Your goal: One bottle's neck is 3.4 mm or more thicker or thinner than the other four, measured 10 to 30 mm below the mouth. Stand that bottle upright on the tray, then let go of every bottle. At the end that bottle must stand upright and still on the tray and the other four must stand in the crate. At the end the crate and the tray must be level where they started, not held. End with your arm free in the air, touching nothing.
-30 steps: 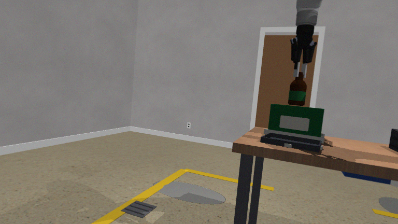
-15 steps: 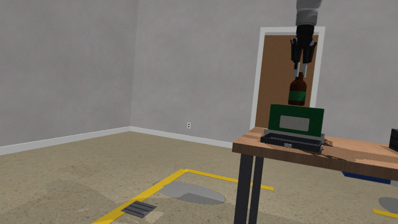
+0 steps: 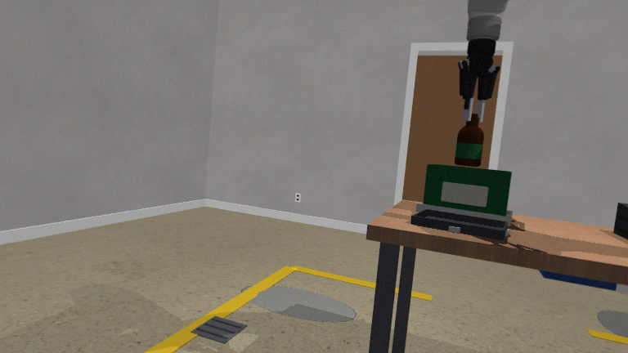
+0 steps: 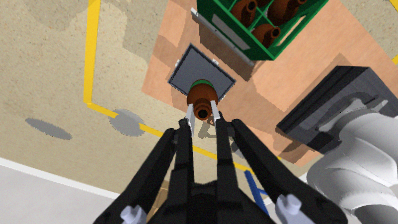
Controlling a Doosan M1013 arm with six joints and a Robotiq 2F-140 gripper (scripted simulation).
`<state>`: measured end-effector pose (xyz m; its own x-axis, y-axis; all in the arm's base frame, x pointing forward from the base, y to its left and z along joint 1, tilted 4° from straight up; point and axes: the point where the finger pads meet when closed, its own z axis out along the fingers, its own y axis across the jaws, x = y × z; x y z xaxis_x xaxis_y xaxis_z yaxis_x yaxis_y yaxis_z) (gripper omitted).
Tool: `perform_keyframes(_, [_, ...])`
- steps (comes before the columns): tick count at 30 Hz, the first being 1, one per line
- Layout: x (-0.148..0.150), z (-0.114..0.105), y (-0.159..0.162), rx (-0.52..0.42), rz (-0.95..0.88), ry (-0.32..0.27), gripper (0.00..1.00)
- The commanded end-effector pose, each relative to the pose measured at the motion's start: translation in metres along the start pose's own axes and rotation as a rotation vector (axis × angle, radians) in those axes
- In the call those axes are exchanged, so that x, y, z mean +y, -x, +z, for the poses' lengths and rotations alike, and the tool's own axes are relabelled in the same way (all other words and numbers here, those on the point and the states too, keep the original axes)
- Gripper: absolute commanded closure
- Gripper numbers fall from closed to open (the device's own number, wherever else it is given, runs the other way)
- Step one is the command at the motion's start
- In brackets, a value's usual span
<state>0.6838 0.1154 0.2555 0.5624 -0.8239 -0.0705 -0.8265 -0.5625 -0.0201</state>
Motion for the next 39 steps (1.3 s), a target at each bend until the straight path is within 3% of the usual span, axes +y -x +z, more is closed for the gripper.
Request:
perform_keyframes(1, [0.0,0.0,0.0,0.0,0.0,0.0,1.0])
perform_keyframes(21, [0.0,0.003,0.0,0.0,0.0,0.0,1.0])
perform_keyframes(39, [0.0,0.025,0.0,0.0,0.0,0.0,1.0])
